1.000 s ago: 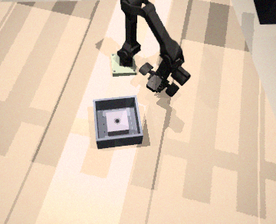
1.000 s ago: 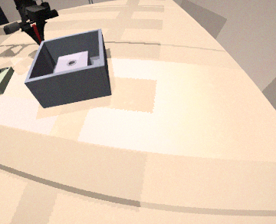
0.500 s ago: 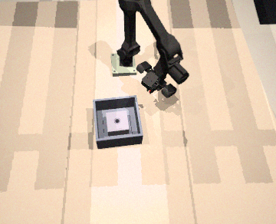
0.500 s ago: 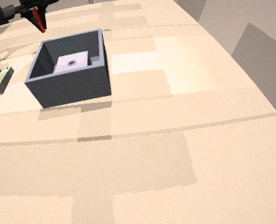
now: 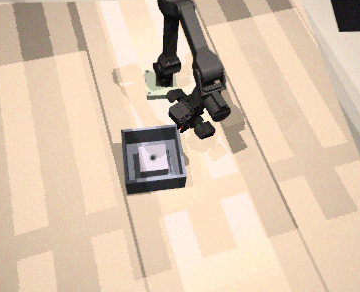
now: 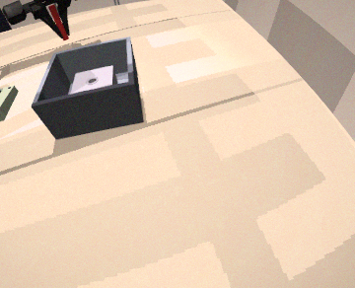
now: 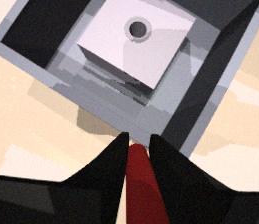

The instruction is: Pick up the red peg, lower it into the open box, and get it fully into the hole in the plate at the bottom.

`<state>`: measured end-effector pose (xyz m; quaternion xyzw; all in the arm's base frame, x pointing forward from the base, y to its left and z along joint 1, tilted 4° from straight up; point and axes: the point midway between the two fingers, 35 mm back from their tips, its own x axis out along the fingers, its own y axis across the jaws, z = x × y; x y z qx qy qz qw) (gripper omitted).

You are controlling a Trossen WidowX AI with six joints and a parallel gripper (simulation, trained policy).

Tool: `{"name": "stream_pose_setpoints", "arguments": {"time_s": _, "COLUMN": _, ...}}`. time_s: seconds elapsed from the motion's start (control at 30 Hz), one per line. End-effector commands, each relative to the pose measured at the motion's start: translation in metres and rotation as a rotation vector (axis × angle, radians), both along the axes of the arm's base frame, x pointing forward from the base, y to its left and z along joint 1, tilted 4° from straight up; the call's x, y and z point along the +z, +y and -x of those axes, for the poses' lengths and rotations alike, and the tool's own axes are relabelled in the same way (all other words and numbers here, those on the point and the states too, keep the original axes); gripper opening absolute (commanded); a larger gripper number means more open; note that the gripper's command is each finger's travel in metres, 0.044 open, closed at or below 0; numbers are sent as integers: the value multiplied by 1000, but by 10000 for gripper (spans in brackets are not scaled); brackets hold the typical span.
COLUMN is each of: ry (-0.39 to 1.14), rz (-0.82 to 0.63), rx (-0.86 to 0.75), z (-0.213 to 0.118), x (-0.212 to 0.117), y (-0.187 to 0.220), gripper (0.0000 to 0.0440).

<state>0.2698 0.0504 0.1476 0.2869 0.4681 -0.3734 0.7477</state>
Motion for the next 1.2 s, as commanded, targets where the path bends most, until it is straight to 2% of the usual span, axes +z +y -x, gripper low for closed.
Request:
{"name": "stream_pose_setpoints", "arguments": {"time_s": 0.0, "ry": -19, "rz": 13, "rx": -24, "z": -13, "x": 2, "y": -15, "gripper": 0}}
{"name": "stream_pose_setpoints", "arguments": {"time_s": 0.43, "ry": -10, "rz": 29, "rx": -32, "z": -49, "x": -15, "y": -61, "gripper": 1}}
{"name": "stream_pose_setpoints", "arguments": {"time_s": 1.0, "ry": 70, "rz": -9, "rx": 115, "z": -73, "x": -55, "y": -91, "gripper": 0}}
{"name": "stream_pose_setpoints", "arguments": {"time_s": 1.07, "ry": 85, "rz": -17, "rx": 136, "z": -73, "x": -61, "y": -92, "gripper": 16}}
{"name": "stream_pose_setpoints", "arguments": {"time_s": 1.17, "ry": 106, "rz": -32, "rx": 160, "z": -74, "x": -69, "y": -92, "gripper": 81}}
